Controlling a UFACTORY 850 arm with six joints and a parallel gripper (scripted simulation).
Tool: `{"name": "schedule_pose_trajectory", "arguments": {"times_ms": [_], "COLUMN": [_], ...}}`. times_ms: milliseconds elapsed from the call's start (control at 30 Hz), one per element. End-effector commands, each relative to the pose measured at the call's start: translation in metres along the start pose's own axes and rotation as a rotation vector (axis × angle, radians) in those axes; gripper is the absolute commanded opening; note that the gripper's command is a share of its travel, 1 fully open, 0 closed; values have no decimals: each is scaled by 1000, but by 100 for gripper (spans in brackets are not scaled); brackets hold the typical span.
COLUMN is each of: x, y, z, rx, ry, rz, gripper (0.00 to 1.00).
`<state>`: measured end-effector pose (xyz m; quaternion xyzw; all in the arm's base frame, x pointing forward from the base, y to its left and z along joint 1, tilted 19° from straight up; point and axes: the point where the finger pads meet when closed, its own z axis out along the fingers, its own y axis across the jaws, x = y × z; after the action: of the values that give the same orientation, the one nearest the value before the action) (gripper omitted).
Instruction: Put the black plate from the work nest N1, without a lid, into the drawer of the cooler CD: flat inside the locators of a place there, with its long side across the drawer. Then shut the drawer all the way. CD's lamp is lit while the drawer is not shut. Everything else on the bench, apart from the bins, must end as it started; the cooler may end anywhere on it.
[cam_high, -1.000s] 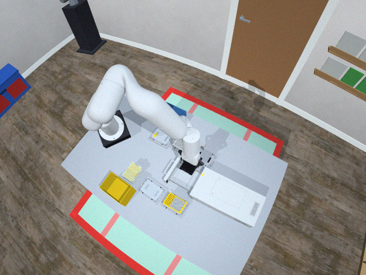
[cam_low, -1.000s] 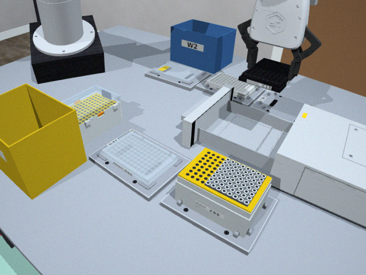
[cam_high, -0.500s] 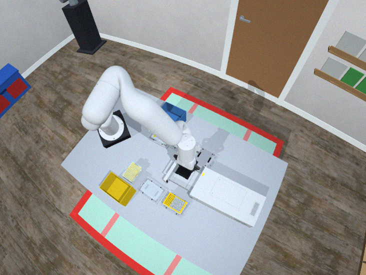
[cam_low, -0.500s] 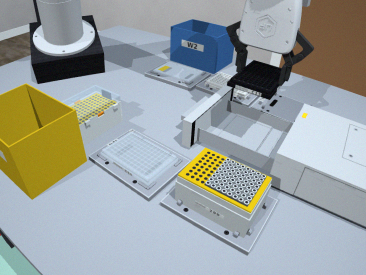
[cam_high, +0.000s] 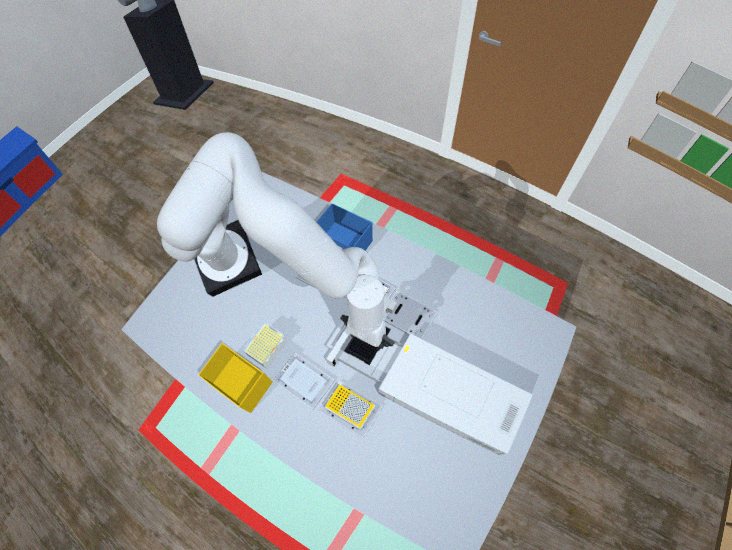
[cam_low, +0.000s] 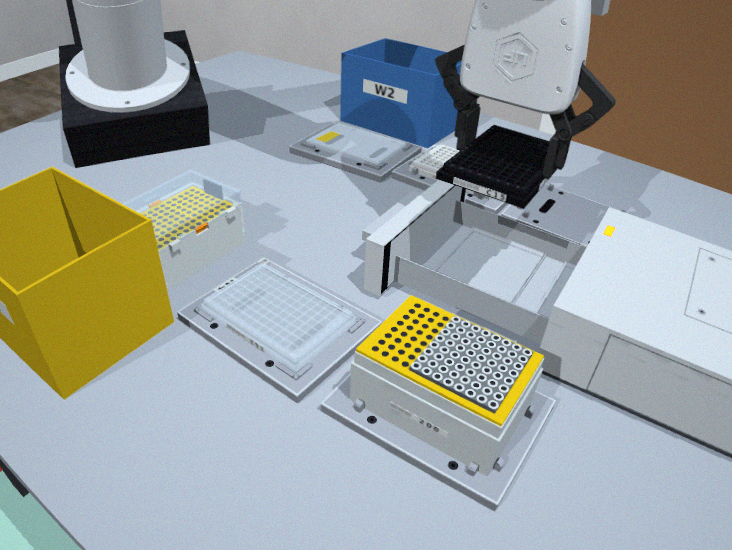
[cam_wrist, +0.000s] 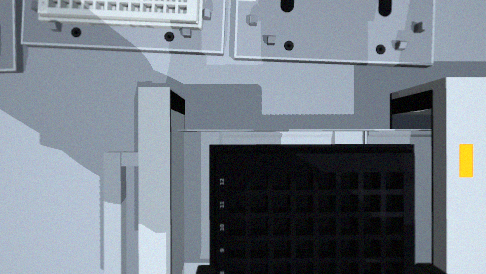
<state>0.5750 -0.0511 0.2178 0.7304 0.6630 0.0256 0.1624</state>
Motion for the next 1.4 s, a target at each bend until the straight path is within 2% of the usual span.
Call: {"name": "schedule_pose_trajectory", "arguments": {"times_ms": [0, 200, 1367], "x": [-1, -1, 1], "y": [1, 1, 1], "z": [-1, -1, 51], "rx": [-2, -2, -1], "ry": [1, 1, 1], "rz": [0, 0, 0], "gripper": [0, 0, 0]}}
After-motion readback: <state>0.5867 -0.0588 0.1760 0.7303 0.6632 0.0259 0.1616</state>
